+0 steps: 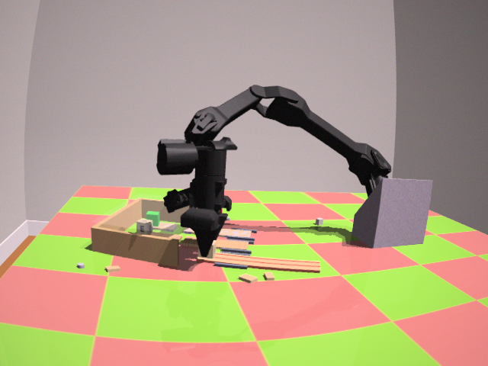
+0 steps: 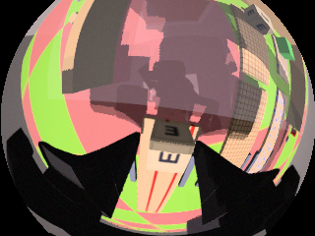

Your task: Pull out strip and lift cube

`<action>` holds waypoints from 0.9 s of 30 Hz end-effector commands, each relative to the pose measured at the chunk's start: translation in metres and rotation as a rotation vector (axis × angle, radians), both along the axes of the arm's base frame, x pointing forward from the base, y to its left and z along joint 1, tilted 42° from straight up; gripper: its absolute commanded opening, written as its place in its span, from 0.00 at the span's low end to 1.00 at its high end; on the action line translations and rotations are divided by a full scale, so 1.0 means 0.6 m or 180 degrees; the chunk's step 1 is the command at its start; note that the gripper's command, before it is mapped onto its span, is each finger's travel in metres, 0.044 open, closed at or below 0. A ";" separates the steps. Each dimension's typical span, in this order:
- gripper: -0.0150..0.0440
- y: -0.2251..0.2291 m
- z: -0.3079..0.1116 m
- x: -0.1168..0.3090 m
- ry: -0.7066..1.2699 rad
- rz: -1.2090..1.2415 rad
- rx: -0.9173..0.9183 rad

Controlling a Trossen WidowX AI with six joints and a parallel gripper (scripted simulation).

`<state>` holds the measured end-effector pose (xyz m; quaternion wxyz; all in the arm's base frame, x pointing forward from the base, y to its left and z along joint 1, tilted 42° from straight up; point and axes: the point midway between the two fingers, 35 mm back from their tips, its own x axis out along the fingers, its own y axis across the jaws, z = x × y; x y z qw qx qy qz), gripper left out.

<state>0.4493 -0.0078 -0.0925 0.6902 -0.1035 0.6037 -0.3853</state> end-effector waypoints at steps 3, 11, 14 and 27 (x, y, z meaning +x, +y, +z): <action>0.50 0.000 0.000 0.000 -0.0002 0.0001 0.0000; 0.38 0.000 0.000 0.000 -0.0002 0.0001 0.0000; 0.25 0.002 0.003 -0.003 -0.0001 0.0001 0.0001; 0.25 0.032 0.045 -0.067 0.0017 0.0008 -0.0005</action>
